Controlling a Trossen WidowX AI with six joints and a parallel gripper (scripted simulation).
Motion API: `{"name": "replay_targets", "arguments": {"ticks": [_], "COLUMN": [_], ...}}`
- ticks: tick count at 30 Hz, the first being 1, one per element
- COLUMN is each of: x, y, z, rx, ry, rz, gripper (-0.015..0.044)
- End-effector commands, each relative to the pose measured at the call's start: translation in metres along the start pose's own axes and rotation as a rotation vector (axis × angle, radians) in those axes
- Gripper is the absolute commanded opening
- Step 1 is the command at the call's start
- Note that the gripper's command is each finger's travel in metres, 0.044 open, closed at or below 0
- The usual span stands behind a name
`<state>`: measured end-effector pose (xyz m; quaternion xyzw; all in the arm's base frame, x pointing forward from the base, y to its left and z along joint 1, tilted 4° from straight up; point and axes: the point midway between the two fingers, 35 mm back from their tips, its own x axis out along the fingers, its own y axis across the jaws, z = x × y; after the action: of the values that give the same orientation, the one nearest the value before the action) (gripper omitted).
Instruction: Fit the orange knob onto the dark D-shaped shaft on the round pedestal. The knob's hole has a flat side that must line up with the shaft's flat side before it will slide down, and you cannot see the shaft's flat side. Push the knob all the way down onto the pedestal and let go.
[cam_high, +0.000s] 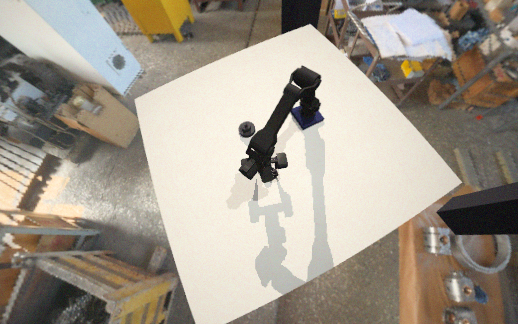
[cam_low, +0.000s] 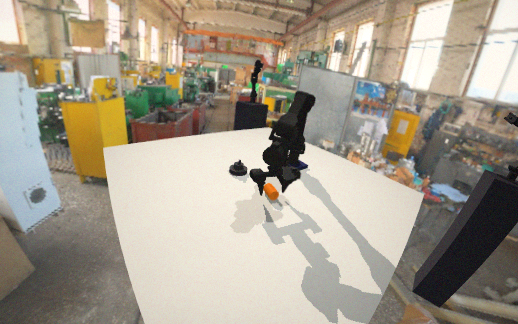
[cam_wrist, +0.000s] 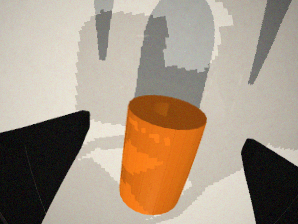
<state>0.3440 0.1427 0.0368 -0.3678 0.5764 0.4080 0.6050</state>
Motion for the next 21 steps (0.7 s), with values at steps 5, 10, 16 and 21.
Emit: {"name": "replay_targets", "arguments": {"ticks": [5,10,16,21], "x": [0.0108,0.0108,0.0108,0.0108], "y": [0.0034,0.0034,0.0034,0.0034], "z": [-0.0019,-0.0019,-0.0019,-0.0019], "rx": [0.004,0.004,0.004,0.004], "ry": [0.005,0.005,0.005,0.005], "rz": [0.014,0.014,0.014,0.014], "gripper": [0.0387,0.0256,0.0240,0.0220]}}
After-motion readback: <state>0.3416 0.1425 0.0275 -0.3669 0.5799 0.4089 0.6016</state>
